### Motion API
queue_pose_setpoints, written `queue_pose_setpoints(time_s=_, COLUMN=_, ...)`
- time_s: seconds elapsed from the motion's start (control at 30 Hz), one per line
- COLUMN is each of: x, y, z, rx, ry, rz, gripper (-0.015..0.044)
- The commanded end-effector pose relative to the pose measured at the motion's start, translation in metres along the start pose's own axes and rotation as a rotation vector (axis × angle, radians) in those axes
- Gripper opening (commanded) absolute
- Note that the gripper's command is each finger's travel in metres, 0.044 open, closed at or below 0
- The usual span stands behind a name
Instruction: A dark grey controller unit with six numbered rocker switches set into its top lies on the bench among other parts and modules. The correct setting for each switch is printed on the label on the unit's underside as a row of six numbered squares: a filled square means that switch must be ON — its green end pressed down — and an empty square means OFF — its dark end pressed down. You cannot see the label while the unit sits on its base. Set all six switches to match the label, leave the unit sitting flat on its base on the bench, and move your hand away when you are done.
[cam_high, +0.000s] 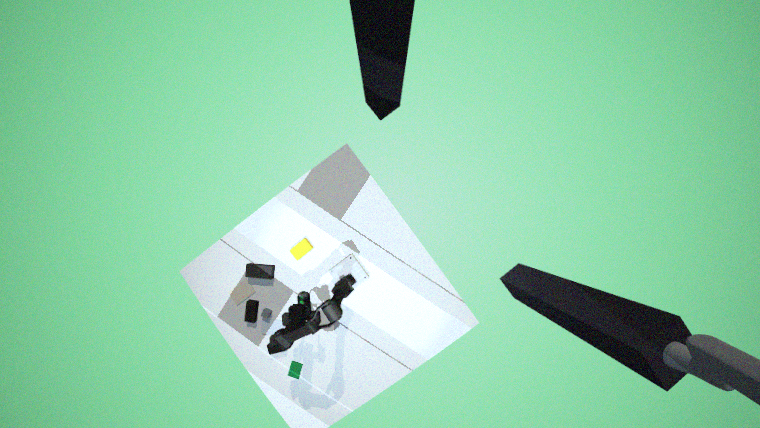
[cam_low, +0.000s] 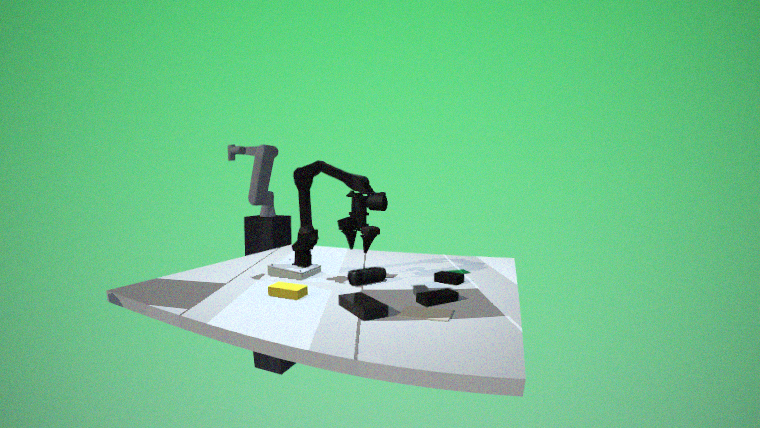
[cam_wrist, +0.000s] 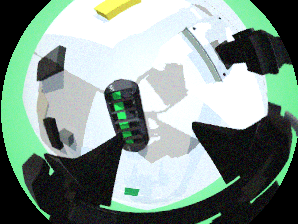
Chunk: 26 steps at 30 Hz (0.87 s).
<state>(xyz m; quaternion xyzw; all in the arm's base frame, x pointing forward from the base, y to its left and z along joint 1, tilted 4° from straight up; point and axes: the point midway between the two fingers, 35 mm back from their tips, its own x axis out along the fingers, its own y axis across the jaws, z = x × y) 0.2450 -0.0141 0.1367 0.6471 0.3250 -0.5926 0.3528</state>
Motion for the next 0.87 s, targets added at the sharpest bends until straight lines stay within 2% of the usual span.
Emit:
queue_pose_setpoints(time_s=0.0, x=-0.034, y=0.004, z=-0.002, rx=-0.001, ry=0.009, rz=0.015, gripper=0.0309)
queue_pose_setpoints(time_s=0.13, x=-0.072, y=0.000, z=0.000, rx=-0.001, ry=0.008, rz=0.015, gripper=0.0204)
queue_pose_setpoints(time_s=0.4, x=-0.074, y=0.000, z=0.000, rx=-0.001, ry=0.008, rz=0.015, gripper=0.0000)
queue_pose_setpoints(time_s=0.83, x=-0.074, y=0.000, z=0.000, rx=-0.001, ry=0.008, rz=0.015, gripper=0.0000)
